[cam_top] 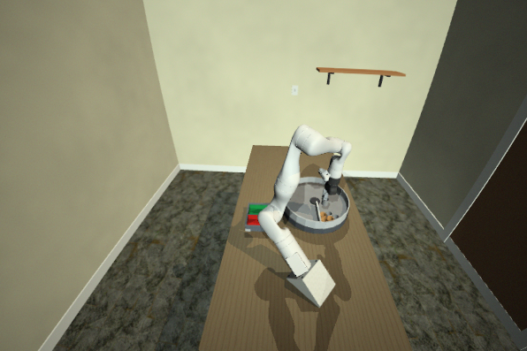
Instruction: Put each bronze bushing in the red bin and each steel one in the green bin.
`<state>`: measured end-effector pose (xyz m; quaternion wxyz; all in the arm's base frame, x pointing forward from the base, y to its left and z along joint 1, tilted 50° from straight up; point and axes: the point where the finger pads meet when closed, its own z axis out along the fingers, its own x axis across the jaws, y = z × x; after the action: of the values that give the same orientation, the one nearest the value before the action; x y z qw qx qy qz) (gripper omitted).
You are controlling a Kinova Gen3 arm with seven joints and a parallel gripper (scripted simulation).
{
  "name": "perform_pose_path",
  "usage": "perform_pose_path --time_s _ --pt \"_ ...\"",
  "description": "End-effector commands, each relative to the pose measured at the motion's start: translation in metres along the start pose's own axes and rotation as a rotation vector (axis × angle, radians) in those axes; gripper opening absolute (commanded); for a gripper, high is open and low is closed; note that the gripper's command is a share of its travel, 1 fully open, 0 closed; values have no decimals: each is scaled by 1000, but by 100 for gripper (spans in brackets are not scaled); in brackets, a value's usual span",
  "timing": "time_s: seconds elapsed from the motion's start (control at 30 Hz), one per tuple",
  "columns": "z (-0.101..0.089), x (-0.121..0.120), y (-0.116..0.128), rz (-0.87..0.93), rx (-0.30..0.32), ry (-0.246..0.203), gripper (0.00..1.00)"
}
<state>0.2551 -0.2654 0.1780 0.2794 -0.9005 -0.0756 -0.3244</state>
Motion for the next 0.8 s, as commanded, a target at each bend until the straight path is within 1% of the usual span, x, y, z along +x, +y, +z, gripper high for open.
perform_pose_path --time_s 0.0,0.13,0.23,0.4,0.57,0.73,0.77 --pt "-6 -3 -5 3 -17 -9 0" --pt "-5 11 -50 23 -17 -8 0" --pt "-5 11 -50 23 -17 -8 0" --pt "-4 27 -106 48 -17 -8 0" --pt "-4 27 -106 48 -17 -8 0" --pt "-3 44 -162 73 -17 -8 0" --pt "-3 44 -162 73 -17 -8 0"
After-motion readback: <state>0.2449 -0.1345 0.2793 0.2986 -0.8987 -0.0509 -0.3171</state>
